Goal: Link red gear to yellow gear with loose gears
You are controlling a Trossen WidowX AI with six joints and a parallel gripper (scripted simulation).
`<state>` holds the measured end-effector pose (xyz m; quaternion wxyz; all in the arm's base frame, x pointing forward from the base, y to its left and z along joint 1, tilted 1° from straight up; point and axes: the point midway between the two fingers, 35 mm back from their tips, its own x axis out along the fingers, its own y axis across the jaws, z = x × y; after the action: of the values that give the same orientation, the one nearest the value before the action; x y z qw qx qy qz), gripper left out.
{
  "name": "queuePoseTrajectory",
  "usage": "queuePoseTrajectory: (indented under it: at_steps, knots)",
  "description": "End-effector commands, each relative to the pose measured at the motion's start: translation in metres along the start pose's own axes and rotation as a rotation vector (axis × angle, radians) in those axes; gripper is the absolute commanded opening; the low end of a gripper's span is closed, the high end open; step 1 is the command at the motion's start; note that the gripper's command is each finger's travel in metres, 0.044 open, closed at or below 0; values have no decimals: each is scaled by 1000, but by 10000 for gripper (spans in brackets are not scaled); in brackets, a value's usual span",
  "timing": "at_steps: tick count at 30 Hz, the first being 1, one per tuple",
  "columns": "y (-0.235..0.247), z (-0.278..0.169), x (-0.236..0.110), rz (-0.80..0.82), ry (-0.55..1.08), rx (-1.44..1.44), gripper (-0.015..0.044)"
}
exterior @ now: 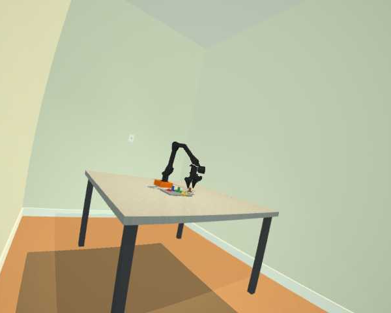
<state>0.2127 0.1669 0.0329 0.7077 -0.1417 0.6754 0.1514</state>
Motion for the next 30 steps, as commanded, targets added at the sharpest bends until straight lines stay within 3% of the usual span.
queuePoseTrajectory:
  at_steps: [1,6,19,27,30]
  knots:
    - [-1,-3,6,-3,10,1,440]
    - [-1,-3,6,-3,10,1,440]
    - [-1,-3,6,-3,10,1,99]
    - [-1,-3,6,-3,10,1,45]
    - [-1,-3,4,-4,10,1,0]
